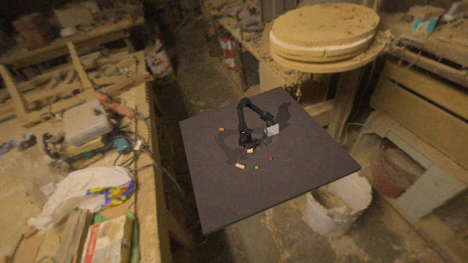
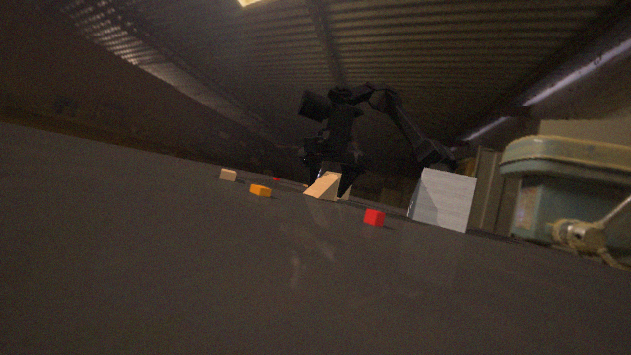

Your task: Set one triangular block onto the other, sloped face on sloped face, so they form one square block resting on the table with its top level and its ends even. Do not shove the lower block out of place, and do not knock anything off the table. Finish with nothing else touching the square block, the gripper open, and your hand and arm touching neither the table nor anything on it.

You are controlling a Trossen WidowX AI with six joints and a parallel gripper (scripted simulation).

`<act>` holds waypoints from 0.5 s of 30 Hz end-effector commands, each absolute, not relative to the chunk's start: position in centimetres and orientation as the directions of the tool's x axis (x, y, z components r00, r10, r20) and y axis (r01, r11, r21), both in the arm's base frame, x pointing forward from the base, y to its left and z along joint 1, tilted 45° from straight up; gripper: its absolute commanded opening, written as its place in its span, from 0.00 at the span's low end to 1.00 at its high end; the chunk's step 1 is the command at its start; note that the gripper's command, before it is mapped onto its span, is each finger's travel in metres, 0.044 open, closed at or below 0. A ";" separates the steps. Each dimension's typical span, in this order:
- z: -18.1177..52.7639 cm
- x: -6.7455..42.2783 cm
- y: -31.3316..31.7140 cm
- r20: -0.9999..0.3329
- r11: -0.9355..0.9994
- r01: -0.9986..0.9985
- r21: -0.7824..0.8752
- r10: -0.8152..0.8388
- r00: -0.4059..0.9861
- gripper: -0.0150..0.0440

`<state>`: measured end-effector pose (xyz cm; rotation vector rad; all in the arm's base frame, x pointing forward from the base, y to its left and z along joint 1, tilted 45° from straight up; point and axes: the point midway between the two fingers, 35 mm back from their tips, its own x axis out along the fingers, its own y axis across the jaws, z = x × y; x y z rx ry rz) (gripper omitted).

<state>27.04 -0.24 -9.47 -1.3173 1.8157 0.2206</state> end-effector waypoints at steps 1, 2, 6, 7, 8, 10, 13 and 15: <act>-9.7 26.9 -0.7 -0.714 0.419 -0.850 -0.319 -0.697 -0.075 1.00; -9.8 26.9 -0.7 -0.713 0.419 -0.850 -0.319 -0.697 -0.075 1.00; -9.8 26.9 -0.7 -0.713 0.419 -0.850 -0.319 -0.697 -0.075 0.82; -9.8 26.9 -0.7 -0.713 0.419 -0.850 -0.319 -0.697 -0.075 0.78; -9.8 26.9 -0.7 -0.713 0.419 -0.850 -0.319 -0.697 -0.075 0.73; -9.8 26.9 -0.7 -0.713 0.419 -0.850 -0.319 -0.697 -0.075 0.64; -9.8 26.9 -0.7 -0.713 0.419 -0.850 -0.319 -0.697 -0.075 0.61; -9.8 26.9 -0.7 -0.713 0.419 -0.850 -0.319 -0.697 -0.075 0.59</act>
